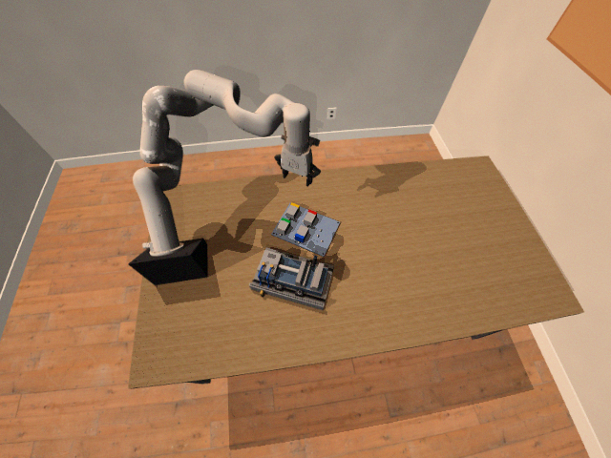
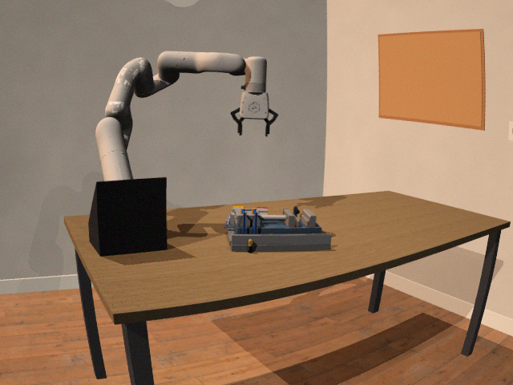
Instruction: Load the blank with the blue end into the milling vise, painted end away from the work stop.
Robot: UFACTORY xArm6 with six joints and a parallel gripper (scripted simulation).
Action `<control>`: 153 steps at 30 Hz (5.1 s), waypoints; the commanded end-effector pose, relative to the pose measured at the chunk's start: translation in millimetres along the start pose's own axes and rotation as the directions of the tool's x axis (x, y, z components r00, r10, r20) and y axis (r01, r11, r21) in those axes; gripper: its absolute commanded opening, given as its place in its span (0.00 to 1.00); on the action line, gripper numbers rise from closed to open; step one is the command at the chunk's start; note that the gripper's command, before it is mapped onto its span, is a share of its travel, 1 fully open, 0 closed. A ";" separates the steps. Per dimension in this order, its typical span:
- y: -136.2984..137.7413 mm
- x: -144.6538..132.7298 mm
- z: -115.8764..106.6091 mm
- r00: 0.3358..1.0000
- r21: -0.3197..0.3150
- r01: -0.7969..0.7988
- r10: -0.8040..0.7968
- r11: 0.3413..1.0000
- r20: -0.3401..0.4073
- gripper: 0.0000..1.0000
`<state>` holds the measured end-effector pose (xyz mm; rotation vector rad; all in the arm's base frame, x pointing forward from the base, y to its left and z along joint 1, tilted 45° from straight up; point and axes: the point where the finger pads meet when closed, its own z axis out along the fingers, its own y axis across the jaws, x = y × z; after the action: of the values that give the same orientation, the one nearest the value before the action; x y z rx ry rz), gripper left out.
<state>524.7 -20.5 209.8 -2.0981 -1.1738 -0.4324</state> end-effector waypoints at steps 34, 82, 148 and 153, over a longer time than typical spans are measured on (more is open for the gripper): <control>0.3 -0.9 4.2 0.973 -0.003 0.230 -0.230 0.973 0.001 1.00; 0.4 -0.6 3.1 1.000 -0.004 0.002 -0.002 1.000 -0.001 0.74; 11.3 -12.2 50.5 1.000 -0.004 0.001 -0.001 1.000 -0.001 0.74; 14.8 -16.9 68.1 1.000 -0.003 0.000 0.000 1.000 0.000 0.74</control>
<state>525.1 5.4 159.3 -2.0993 -1.1751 -0.4341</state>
